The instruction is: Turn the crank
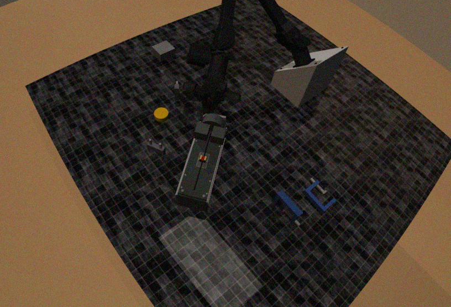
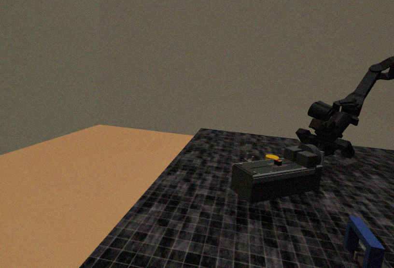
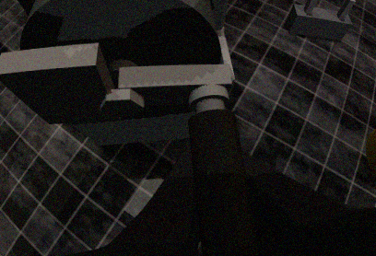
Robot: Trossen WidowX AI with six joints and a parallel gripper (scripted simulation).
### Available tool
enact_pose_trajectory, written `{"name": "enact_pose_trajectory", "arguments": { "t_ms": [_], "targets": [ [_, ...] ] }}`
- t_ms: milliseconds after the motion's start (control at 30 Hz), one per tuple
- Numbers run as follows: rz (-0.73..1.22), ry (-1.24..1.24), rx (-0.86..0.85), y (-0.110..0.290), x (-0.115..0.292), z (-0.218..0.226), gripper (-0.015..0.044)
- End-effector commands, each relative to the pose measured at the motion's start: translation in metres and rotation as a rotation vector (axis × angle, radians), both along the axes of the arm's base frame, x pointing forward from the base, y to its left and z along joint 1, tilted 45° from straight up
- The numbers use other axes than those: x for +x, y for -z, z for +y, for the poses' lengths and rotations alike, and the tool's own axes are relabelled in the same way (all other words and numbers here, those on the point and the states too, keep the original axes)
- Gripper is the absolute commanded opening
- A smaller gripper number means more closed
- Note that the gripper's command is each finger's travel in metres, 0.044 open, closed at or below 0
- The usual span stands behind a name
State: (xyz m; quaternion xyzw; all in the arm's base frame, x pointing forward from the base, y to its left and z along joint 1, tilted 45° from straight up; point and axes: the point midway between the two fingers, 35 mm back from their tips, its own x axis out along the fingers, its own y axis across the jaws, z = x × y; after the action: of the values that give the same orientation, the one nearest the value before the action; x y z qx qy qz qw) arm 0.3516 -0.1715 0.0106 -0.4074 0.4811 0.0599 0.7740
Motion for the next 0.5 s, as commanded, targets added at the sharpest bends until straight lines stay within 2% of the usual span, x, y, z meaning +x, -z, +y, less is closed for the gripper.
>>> {"name": "enact_pose_trajectory", "arguments": {
  "t_ms": [0,467],
  "targets": [
    [0.004,0.001,-0.002,0.0041,-0.0009,-0.0034,0.0000],
    [0.004,0.001,-0.003,0.0121,-0.0035,-0.0067,0.0000]
  ]
}}
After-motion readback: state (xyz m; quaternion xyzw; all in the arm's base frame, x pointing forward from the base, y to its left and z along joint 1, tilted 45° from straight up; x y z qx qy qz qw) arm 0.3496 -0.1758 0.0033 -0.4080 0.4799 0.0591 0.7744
